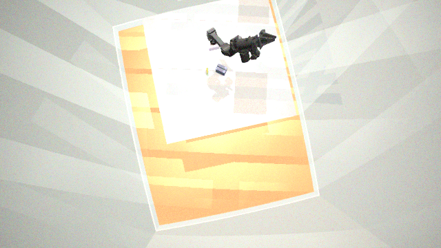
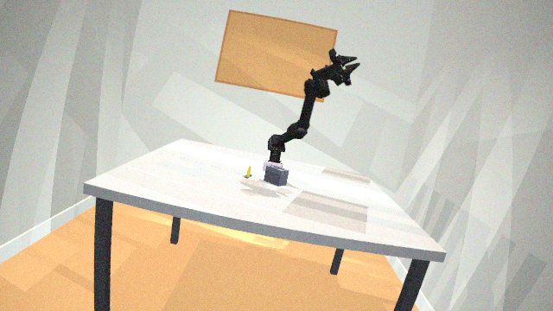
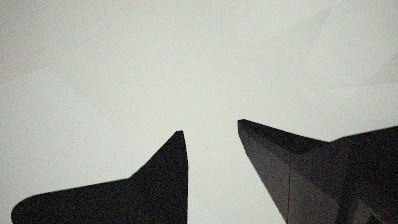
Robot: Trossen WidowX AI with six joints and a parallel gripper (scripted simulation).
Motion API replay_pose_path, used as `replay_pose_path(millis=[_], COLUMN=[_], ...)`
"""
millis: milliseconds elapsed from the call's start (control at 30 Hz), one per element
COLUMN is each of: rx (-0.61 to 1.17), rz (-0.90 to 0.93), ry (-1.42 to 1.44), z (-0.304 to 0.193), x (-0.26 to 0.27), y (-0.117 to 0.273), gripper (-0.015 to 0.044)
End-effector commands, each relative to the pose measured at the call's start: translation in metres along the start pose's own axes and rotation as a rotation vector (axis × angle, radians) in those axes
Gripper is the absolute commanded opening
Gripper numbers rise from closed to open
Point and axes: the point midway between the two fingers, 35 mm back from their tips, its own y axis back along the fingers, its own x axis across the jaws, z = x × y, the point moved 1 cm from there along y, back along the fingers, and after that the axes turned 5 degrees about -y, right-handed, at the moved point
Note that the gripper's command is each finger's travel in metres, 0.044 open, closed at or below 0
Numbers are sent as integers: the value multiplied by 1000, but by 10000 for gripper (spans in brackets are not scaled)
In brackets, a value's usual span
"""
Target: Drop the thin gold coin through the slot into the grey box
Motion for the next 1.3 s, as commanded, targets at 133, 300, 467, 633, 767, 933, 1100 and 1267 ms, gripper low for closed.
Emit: replay_pose_path(millis=[133, 300, 467, 633, 767, 933, 1100, 1267], rx=[253, 423, 579, 808, 986, 1223, 1452, 1642], rz=[-11, -21, 17, 28, 47, 94, 174, 272], ry=[134, 180, 235, 231, 212, 169, 87, -34], z=[-110, -175, -221, -294, -344, -400, -440, -461], x=[-34, -60, -80, -107, -122, -130, -121, -99], y=[2, 11, 26, 60, 97, 158, 231, 302], gripper=[161, 161, 161, 161, 161, 161, 161, 161])
